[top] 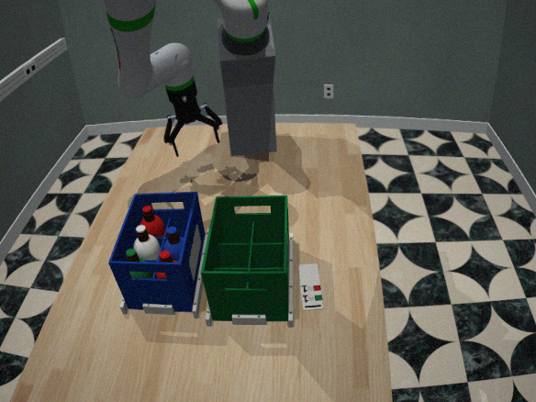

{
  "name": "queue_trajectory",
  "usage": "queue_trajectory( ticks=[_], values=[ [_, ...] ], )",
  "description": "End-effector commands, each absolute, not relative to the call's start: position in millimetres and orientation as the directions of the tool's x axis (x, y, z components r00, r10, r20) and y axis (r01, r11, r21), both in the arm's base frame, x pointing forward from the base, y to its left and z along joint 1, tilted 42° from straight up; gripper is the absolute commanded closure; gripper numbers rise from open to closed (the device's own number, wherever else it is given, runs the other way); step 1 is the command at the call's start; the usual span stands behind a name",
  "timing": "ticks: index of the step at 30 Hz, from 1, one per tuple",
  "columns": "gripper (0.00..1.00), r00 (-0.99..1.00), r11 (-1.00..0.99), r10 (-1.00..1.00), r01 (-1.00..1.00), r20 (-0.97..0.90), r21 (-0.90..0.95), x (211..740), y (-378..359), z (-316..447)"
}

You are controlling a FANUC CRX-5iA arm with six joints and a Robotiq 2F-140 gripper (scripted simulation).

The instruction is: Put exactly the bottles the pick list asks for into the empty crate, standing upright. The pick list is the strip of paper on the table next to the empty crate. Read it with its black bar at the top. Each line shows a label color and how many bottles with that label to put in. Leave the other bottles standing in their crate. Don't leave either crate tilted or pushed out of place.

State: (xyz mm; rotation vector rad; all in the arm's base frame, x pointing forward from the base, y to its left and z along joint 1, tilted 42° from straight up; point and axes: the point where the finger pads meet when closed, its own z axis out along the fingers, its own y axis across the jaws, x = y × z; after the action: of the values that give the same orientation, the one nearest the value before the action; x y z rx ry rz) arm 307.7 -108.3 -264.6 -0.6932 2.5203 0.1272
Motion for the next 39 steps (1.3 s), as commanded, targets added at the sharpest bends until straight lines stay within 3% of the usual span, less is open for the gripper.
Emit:
queue_trajectory(
  ticks=[1,17,18,39],
  values=[
    [0.0,-0.735,0.865,-0.452,-0.5,-0.506,-0.046,307,-109,-265],
    [0.0,-0.735,0.865,-0.452,-0.5,-0.506,-0.046,307,-109,-265],
    [0.56,-0.735,0.865,-0.452,-0.5,-0.506,-0.046,304,-110,-261],
    [0.56,-0.735,0.865,-0.452,-0.5,-0.506,-0.046,243,-128,-191]
  ],
)
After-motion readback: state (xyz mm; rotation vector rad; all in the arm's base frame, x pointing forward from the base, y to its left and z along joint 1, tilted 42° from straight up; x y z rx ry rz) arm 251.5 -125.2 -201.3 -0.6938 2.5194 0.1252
